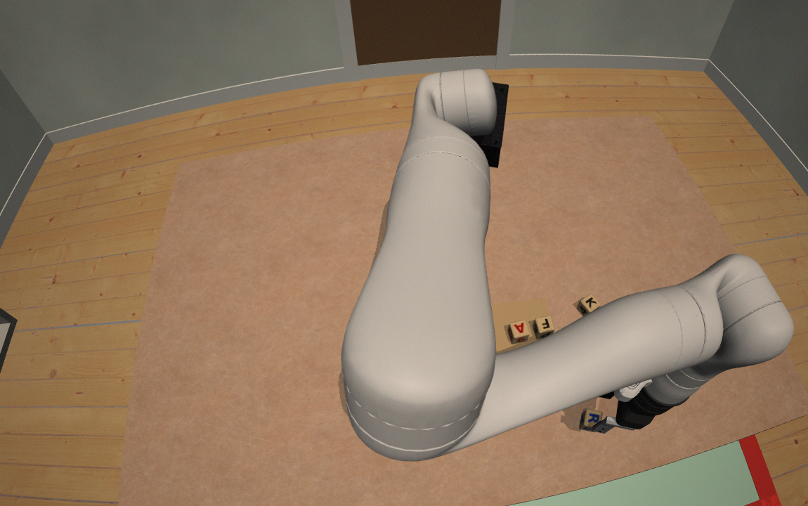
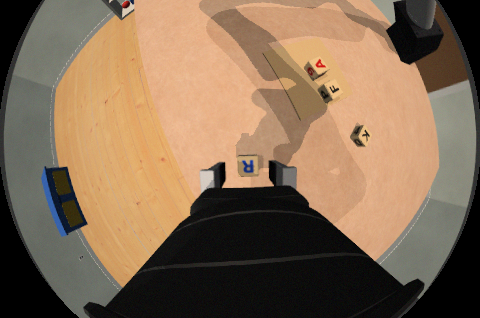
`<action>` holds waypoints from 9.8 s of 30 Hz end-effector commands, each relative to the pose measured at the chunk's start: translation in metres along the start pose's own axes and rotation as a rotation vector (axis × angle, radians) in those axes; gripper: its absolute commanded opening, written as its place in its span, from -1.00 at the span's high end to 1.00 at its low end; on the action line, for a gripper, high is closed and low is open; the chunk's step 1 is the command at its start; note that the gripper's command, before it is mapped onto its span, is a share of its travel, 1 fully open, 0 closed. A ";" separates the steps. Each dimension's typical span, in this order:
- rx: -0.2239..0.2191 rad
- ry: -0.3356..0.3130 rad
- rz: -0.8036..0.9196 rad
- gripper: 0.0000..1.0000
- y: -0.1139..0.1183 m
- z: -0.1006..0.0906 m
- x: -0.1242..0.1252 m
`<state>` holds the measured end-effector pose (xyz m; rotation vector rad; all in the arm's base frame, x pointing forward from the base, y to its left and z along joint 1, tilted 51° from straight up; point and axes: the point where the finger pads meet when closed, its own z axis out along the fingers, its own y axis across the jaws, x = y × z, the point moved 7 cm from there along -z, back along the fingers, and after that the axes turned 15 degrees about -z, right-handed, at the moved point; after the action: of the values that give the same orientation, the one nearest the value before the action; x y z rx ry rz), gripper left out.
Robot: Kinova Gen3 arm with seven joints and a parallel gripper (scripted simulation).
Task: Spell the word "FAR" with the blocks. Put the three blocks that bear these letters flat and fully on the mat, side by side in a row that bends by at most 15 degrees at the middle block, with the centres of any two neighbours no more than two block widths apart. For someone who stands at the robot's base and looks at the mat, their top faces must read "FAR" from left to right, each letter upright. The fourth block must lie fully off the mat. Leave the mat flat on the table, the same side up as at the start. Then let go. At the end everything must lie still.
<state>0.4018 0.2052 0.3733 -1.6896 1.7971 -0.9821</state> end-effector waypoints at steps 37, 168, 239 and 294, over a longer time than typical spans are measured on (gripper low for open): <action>-0.004 0.000 -0.002 -1.00 0.001 0.032 -0.001; -0.004 0.000 -0.002 -1.00 0.001 0.069 -0.002; -0.004 0.000 -0.002 -0.14 0.001 0.069 -0.002; -0.012 -0.012 0.072 -0.14 0.011 -0.033 0.008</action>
<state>0.3678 0.2074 0.3843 -1.6363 1.8422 -0.9189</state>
